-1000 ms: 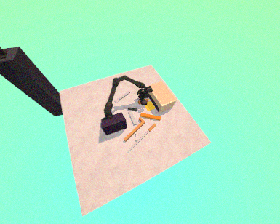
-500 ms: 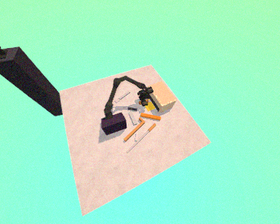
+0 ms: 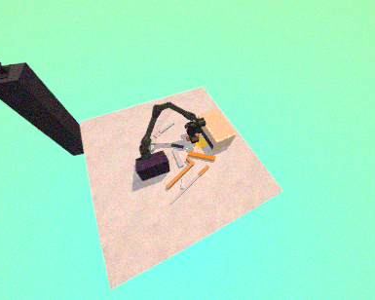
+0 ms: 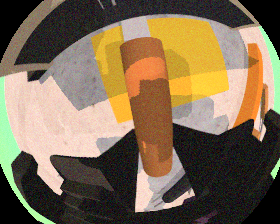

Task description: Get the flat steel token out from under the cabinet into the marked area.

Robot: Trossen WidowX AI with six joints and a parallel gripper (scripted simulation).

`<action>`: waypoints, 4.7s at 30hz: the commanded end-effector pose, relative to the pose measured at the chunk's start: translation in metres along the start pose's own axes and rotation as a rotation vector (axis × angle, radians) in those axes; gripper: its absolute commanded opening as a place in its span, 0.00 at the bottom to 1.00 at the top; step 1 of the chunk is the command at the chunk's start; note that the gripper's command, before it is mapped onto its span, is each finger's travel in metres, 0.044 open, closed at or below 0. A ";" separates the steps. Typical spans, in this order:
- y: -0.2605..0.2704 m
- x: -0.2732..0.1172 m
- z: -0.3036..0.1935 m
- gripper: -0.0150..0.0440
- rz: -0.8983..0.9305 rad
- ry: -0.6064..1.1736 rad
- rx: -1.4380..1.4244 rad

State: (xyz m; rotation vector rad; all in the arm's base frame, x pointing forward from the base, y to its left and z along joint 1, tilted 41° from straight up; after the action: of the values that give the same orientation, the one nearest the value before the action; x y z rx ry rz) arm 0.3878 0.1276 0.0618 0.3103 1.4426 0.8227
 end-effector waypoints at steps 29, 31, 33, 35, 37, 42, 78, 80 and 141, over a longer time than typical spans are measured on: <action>0.005 0.001 -0.025 0.25 -0.005 0.000 -0.003; 0.006 0.001 -0.027 0.25 -0.004 0.000 -0.003; 0.006 0.001 -0.029 0.25 -0.004 0.000 -0.003; 0.007 0.001 -0.031 0.25 -0.004 0.000 -0.003; 0.007 0.001 -0.033 0.25 -0.004 0.000 -0.003; 0.008 0.001 -0.037 0.25 -0.004 0.000 -0.003; 0.018 0.002 -0.072 0.25 -0.004 0.002 -0.001; 0.018 0.002 -0.074 0.25 -0.004 0.002 -0.001; 0.037 0.002 -0.140 0.25 -0.003 0.005 0.002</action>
State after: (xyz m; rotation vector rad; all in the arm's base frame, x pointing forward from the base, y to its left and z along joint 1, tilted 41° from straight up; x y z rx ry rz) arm 0.2499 0.1161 0.0643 0.3052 1.4427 0.8237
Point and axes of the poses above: the point midway between the two fingers, 35 mm back from their tips, its own x axis out along the fingers, its own y axis across the jaws, z = x × y, the point moved 4 cm from there along -x, back along the fingers, and after that the axes turned 14 degrees about -x, right-handed, at the moved point
